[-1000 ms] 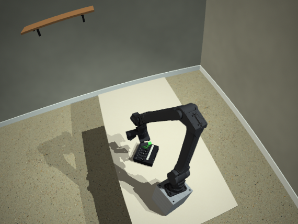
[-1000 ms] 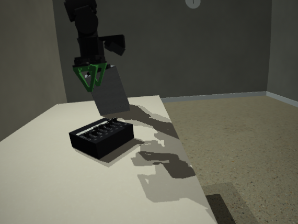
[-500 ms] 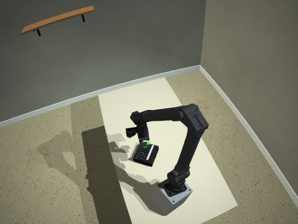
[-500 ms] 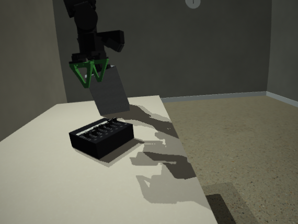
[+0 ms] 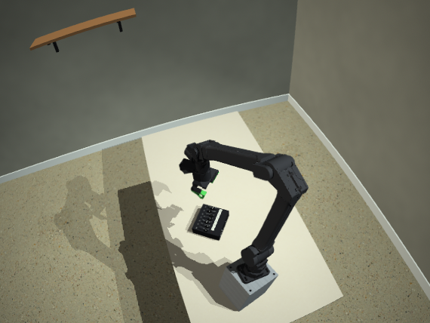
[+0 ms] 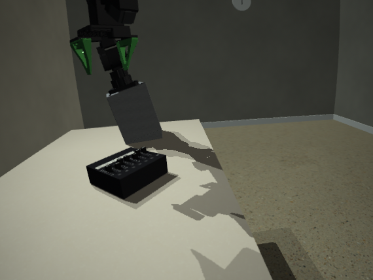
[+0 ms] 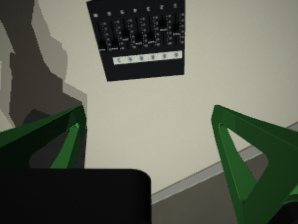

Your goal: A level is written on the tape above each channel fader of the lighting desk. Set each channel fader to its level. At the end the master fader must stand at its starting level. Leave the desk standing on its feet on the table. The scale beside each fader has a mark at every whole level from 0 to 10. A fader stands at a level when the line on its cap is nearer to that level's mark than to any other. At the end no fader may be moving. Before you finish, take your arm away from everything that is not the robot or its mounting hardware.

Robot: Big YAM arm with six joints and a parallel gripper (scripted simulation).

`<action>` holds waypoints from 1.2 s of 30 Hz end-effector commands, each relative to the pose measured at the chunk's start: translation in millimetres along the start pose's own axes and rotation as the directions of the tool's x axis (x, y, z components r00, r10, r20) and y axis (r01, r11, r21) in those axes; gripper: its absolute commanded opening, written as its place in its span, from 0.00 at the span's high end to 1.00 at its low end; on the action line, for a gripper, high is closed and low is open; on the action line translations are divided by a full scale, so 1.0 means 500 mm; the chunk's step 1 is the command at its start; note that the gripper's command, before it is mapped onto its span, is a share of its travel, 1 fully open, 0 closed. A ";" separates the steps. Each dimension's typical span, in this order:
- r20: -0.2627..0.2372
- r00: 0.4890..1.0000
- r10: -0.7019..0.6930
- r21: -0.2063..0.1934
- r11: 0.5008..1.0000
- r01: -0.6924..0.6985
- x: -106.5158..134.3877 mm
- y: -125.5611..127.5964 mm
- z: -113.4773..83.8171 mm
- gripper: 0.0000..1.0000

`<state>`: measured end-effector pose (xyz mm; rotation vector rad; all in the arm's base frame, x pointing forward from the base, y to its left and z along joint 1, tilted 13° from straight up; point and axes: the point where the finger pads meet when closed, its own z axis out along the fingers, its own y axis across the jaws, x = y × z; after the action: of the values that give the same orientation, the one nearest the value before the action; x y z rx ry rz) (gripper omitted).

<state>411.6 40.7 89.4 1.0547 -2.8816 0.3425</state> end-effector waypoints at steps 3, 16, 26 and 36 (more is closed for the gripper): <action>0.048 0.933 0.355 0.012 0.934 -0.356 -0.039 -0.037 -0.175 0.00; -0.002 0.609 0.793 -0.016 0.609 -0.793 0.013 -0.036 -0.364 0.00; -0.026 0.221 0.975 -0.009 0.221 -0.975 0.062 -0.015 -0.407 0.00; -0.010 -0.228 0.974 -0.022 -0.228 -0.973 0.074 -0.022 -0.474 0.00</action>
<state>376.5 54.4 283.9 -1.3513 -2.8754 0.3086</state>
